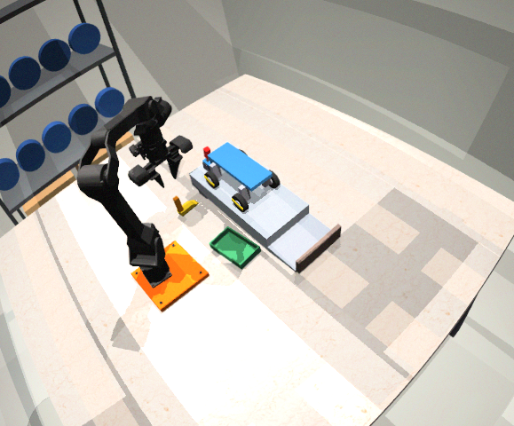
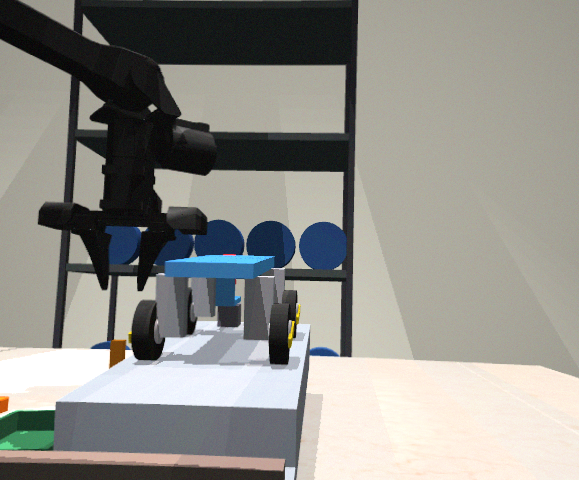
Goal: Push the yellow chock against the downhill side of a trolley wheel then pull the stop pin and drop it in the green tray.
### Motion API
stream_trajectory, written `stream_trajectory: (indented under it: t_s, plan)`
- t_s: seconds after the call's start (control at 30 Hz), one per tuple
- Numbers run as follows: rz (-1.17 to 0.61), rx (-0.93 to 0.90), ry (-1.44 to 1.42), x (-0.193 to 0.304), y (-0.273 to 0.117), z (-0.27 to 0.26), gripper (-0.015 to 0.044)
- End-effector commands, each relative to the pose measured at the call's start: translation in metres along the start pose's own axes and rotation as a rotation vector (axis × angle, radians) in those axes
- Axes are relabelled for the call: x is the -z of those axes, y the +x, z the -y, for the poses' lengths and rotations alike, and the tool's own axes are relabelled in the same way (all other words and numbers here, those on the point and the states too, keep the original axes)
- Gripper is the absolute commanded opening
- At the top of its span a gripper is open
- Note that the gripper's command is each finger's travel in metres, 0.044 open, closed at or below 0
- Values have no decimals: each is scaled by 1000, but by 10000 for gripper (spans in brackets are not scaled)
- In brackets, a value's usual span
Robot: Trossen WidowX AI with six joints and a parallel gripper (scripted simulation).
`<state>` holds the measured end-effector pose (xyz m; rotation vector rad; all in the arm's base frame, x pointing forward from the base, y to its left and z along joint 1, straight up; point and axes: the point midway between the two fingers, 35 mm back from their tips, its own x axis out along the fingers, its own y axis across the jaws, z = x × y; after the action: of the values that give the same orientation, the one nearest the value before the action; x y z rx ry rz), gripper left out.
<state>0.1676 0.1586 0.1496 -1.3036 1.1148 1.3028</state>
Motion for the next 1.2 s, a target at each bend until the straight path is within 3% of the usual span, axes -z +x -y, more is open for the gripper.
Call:
stream_trajectory:
  t_s: [0.0,0.4,1.17]
  plan:
    - [-5,7,-15,2,3,0,190]
    - [-5,7,-15,2,40,0,190]
    - [-5,7,-15,3,70,1,190]
